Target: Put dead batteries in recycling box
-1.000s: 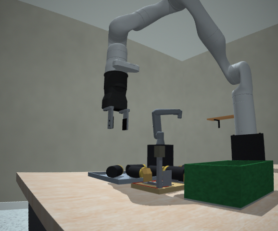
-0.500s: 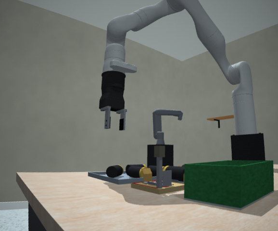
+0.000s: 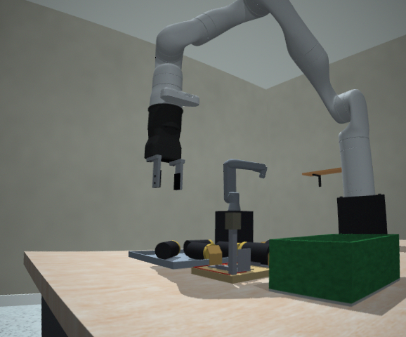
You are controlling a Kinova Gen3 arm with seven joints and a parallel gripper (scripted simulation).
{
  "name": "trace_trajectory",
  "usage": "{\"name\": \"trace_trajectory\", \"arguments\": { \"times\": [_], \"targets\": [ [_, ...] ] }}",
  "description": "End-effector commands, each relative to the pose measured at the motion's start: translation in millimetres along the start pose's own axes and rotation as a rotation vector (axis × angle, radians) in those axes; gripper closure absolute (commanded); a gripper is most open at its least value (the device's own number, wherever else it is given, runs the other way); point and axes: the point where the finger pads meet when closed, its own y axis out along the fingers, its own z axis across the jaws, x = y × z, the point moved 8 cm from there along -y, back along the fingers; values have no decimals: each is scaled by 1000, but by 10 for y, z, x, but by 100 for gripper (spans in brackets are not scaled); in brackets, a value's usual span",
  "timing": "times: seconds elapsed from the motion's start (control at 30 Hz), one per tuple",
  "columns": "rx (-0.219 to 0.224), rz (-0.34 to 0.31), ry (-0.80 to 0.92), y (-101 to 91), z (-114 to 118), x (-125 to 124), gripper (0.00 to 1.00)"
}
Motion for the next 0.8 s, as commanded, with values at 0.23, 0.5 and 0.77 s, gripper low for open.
{"name": "trace_trajectory", "arguments": {
  "times": [0.23, 0.5, 0.77],
  "targets": [
    [-7, -1, -41, -1, -15, 15, 10],
    [-7, -1, -91, -1, -16, 15, 10],
    [-7, -1, -143, -2, -16, 14, 10]
  ]
}}
